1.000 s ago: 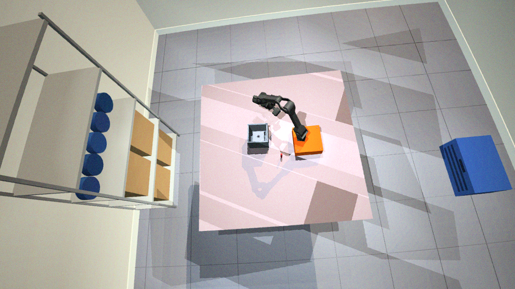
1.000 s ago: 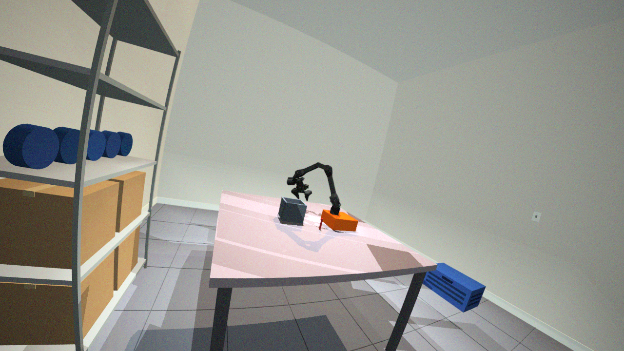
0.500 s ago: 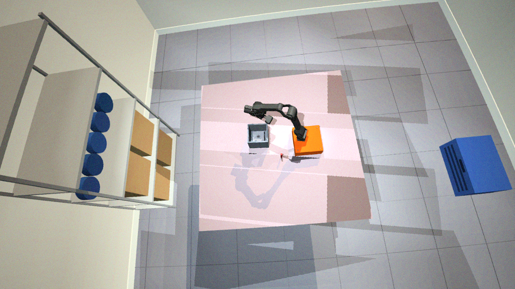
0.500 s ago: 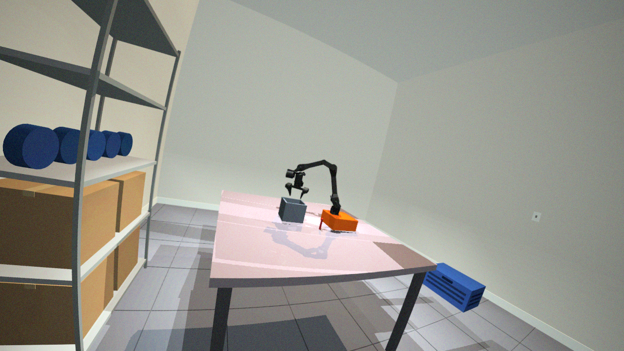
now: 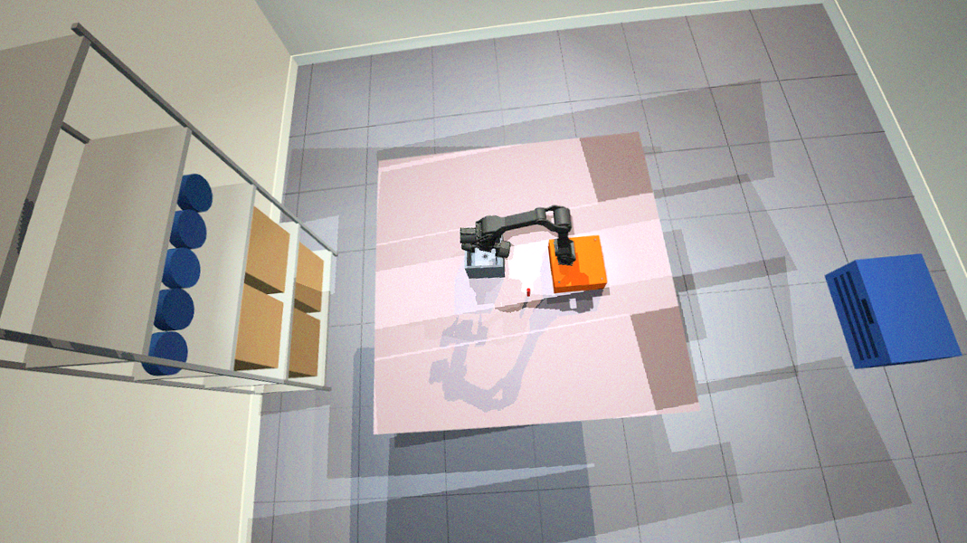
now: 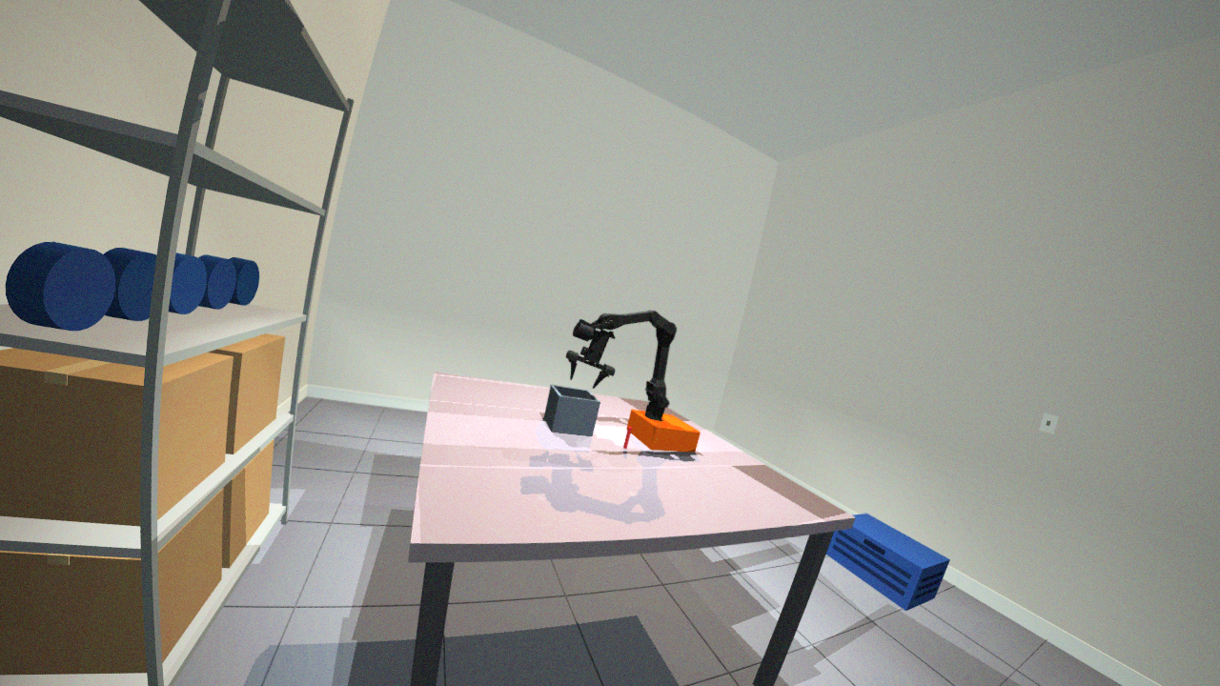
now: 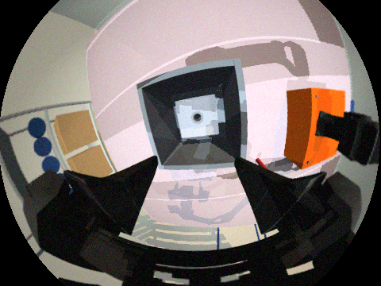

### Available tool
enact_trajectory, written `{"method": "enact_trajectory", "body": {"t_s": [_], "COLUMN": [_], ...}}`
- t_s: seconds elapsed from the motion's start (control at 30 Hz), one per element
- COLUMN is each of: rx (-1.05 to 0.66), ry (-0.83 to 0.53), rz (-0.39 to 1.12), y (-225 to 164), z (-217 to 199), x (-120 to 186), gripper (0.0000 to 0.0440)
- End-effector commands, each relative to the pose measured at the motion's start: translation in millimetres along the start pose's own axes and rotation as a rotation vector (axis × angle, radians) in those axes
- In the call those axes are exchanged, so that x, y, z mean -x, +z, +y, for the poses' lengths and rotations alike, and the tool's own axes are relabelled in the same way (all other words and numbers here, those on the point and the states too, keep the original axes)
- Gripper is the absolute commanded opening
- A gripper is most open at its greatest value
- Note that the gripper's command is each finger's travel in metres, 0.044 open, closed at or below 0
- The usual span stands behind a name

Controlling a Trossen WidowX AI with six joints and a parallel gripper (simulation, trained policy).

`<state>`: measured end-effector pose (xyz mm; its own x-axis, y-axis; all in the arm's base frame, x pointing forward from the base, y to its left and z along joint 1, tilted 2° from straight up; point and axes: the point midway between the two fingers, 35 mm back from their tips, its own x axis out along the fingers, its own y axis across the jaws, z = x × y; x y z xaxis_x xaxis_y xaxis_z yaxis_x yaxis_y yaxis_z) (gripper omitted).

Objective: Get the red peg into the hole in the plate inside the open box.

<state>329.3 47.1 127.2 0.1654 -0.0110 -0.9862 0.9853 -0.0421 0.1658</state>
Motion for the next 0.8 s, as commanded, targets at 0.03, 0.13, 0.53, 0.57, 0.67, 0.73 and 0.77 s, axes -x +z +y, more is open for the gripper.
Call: {"method": "enact_trajectory", "body": {"t_s": [0.03, 0.13, 0.53, 0.57, 0.67, 0.73, 0.77], "rx": [0.058, 0.09, 0.179, 0.186, 0.21, 0.225, 0.233], "ry": [-0.001, -0.011, -0.118, -0.129, -0.16, -0.181, -0.19], "rz": [0.062, 0.098, 0.156, 0.155, 0.149, 0.141, 0.137], "y": [-33.2, -53.8, -95.0, -96.0, -97.2, -97.1, -96.8], "z": [-20.6, -39.4, -122.4, -128.7, -146.3, -156.8, -161.7], "x": [6.1, 10.2, 14.7, 14.2, 12.2, 10.4, 9.4], "gripper": [0.0436, 0.0437, 0.044, 0.044, 0.044, 0.044, 0.044]}}
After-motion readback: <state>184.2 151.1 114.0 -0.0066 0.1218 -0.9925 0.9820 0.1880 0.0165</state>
